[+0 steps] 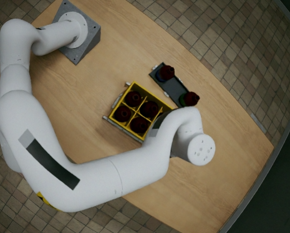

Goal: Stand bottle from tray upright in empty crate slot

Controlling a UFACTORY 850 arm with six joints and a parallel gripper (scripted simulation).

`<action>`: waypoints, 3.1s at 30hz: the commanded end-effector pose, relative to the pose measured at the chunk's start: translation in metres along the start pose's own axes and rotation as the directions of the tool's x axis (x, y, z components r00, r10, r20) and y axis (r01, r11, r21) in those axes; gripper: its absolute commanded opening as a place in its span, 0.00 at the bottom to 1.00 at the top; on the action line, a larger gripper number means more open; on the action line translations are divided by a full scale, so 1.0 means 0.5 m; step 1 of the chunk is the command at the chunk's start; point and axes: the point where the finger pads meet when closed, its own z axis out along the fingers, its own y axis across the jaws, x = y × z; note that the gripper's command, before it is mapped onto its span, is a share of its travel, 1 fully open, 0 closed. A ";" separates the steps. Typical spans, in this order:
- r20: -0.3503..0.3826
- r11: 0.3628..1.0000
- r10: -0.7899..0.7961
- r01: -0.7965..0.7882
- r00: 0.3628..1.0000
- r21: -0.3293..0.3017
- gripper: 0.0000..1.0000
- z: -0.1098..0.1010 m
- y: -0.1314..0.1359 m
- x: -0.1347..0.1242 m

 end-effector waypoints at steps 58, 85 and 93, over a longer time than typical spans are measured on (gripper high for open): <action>-0.002 1.000 0.001 -0.001 1.000 -0.001 0.00 0.071 0.001 0.001; -0.002 1.000 0.001 -0.001 1.000 -0.001 0.00 0.078 0.001 0.001; -0.002 1.000 0.001 -0.001 1.000 -0.001 0.00 0.079 0.001 0.001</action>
